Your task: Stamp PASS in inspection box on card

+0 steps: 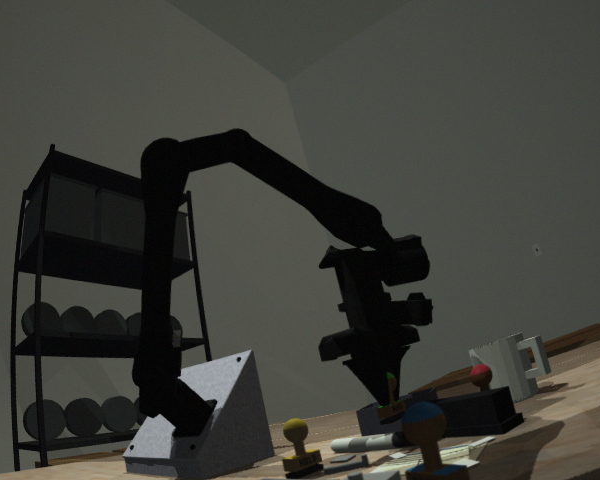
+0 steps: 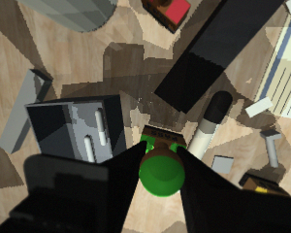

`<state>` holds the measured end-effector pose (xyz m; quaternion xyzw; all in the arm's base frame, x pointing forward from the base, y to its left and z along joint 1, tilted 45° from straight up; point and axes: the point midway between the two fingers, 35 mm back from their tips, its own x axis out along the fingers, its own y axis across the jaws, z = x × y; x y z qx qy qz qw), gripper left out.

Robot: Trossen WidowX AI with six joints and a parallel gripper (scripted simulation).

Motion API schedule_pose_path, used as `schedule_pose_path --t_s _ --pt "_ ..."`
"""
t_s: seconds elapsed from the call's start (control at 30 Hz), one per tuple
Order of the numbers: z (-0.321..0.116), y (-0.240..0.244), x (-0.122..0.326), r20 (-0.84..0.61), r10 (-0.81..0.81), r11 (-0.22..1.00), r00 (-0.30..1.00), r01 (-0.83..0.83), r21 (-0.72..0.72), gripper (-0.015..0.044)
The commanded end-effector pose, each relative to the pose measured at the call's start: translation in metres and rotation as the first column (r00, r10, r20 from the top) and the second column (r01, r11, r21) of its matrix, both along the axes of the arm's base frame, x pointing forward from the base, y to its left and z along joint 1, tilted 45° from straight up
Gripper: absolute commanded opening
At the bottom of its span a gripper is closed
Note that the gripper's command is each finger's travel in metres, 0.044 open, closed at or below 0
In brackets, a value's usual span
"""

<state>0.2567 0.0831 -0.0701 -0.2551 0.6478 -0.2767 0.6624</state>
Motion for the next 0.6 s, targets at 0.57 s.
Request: schedule_pose_path --t_s 0.57 --pt "0.0075 0.0078 -0.0001 0.000 -0.003 1.000 1.000 0.003 0.003 0.0000"
